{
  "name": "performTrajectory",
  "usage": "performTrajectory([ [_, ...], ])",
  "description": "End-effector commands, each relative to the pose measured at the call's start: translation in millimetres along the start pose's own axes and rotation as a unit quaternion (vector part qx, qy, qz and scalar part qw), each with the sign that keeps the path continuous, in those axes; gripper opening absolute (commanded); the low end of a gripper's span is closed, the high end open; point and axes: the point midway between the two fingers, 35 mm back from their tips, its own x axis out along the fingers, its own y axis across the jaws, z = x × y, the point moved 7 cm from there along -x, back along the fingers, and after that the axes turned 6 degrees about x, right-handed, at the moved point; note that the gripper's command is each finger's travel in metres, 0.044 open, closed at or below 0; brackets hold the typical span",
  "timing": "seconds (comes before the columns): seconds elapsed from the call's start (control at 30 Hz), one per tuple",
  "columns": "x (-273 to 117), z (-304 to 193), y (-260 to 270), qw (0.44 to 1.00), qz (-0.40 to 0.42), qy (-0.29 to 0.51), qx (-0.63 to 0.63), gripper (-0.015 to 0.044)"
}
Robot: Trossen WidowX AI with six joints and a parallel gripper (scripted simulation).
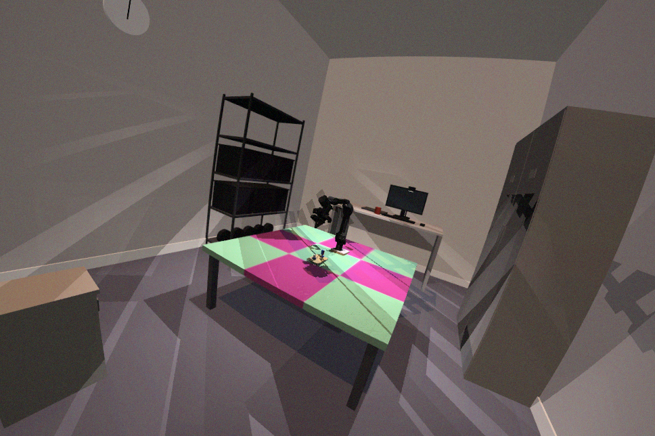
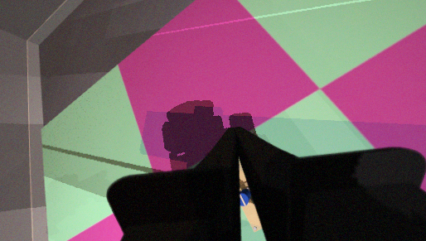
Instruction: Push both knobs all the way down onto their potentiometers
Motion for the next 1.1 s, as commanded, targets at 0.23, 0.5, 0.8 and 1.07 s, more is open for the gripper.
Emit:
performTrajectory([
  [0.23,34,-44,-5,0.981,-0.039,0.123,-0.142,0.0],
  [0.5,49,-75,-8,0.946,-0.047,0.208,-0.243,0.0],
  [0.8,59,-109,-13,0.886,-0.042,0.303,-0.35,0.0],
  [1.07,60,-115,-14,0.873,-0.04,0.318,-0.367,0.0],
])
